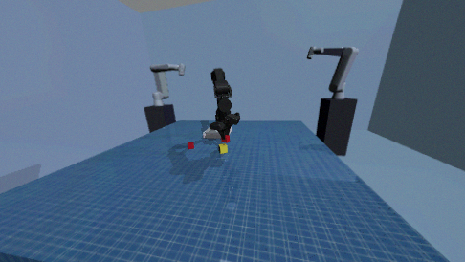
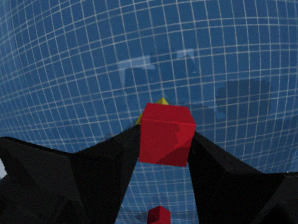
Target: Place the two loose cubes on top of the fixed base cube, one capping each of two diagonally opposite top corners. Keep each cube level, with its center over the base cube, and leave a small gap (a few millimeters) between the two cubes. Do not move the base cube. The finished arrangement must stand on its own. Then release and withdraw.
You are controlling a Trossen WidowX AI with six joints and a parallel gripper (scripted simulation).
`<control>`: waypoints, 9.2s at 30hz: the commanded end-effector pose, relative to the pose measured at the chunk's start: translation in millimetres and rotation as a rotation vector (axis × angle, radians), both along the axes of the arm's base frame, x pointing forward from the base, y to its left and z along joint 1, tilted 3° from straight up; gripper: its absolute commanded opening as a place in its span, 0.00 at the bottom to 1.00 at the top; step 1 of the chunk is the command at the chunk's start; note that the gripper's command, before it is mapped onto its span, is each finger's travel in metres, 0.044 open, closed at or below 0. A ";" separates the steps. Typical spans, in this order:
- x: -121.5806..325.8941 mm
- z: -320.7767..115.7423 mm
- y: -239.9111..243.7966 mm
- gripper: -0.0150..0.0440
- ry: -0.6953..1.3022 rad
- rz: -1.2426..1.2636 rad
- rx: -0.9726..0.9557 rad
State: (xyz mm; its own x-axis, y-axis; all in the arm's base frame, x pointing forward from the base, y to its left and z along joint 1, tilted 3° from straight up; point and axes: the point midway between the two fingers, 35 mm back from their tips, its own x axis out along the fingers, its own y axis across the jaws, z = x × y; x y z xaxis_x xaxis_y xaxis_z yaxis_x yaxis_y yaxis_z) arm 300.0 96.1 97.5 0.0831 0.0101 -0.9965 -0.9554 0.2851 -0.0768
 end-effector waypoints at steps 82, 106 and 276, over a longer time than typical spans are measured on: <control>0.1 9.1 -34.2 0.70 0.019 -0.110 -0.002; -39.0 35.7 -213.5 0.70 0.014 -0.683 0.029; -17.3 9.1 -42.6 0.43 0.011 -0.057 -0.006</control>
State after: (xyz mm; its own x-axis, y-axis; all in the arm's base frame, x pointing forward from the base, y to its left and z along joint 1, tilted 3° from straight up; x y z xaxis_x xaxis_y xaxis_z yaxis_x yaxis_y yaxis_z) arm 284.5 54.2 116.7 0.0838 0.0058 -0.9965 -0.9358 0.3442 -0.0767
